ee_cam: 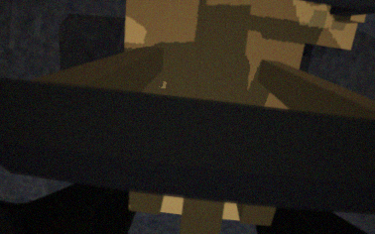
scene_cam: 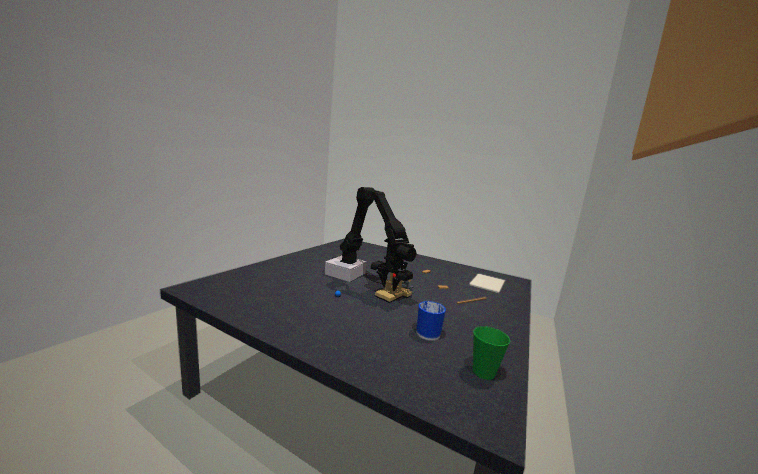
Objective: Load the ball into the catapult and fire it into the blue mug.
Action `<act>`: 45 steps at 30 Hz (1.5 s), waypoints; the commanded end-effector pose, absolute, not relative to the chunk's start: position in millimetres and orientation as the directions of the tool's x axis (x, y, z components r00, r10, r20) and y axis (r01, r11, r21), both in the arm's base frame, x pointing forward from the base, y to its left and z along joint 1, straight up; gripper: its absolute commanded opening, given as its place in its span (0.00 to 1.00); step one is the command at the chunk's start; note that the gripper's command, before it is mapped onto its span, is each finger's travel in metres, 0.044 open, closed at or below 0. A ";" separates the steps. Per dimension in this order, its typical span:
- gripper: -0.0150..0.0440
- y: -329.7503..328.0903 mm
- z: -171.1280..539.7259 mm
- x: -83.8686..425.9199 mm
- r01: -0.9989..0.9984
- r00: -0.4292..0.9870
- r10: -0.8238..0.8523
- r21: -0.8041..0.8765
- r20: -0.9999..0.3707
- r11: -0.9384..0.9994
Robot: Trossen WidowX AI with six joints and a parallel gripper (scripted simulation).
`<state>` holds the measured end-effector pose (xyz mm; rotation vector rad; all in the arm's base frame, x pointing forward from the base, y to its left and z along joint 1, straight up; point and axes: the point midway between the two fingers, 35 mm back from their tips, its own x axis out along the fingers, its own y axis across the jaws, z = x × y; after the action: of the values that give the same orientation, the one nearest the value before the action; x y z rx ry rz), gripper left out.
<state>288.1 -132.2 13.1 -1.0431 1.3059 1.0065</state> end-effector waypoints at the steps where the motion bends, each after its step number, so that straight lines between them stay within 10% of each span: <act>1: 0.25 -132.7 8.3 288.6 -0.971 0.024 -0.014 -0.026 -1.000 0.239; 8: 0.25 -132.2 9.9 288.1 -0.970 0.021 -0.012 -0.023 -1.000 0.243; 25: 1.00 -133.5 50.1 291.2 -0.970 0.021 -0.012 -0.023 -1.000 0.243; 45: 1.00 -132.9 97.7 289.8 -0.858 0.030 -0.016 -0.034 -0.999 0.512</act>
<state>290.1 -132.9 97.5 -0.8890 1.3729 0.8395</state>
